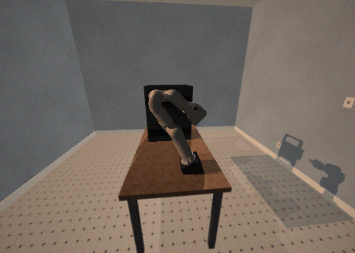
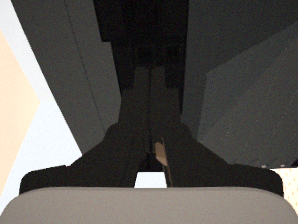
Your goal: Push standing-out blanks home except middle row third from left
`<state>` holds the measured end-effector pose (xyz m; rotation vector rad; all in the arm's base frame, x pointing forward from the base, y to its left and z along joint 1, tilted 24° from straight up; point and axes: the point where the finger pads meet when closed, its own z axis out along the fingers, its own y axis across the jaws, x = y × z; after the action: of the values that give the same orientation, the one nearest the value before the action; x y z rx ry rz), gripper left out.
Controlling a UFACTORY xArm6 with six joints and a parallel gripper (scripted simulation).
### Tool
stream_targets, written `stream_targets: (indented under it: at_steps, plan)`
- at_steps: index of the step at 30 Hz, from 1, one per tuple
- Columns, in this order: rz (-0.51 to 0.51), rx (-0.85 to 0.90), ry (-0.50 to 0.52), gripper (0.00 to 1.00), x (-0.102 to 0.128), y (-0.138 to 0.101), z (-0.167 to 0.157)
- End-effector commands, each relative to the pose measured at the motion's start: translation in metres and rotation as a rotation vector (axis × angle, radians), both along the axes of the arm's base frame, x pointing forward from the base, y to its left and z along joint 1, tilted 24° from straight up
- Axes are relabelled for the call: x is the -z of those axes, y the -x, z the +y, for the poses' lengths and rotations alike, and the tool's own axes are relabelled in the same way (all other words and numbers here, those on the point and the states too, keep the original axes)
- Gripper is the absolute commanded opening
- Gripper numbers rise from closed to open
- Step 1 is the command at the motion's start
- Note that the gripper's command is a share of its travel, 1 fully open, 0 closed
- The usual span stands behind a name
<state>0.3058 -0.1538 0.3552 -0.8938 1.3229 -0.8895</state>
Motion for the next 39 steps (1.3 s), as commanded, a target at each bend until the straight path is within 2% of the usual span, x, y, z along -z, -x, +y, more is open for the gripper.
stream_targets:
  at_steps: [1,14,31,39]
  plan:
    - [-0.001,0.0,0.002,0.0,-0.001,0.0,0.0]
    - [-0.001,0.0,0.002,0.0,-0.001,-0.001,0.002]
    - [-0.001,0.0,0.002,0.0,-0.013,-0.03,0.072]
    - [-0.001,0.0,0.002,0.0,-0.014,-0.034,0.082]
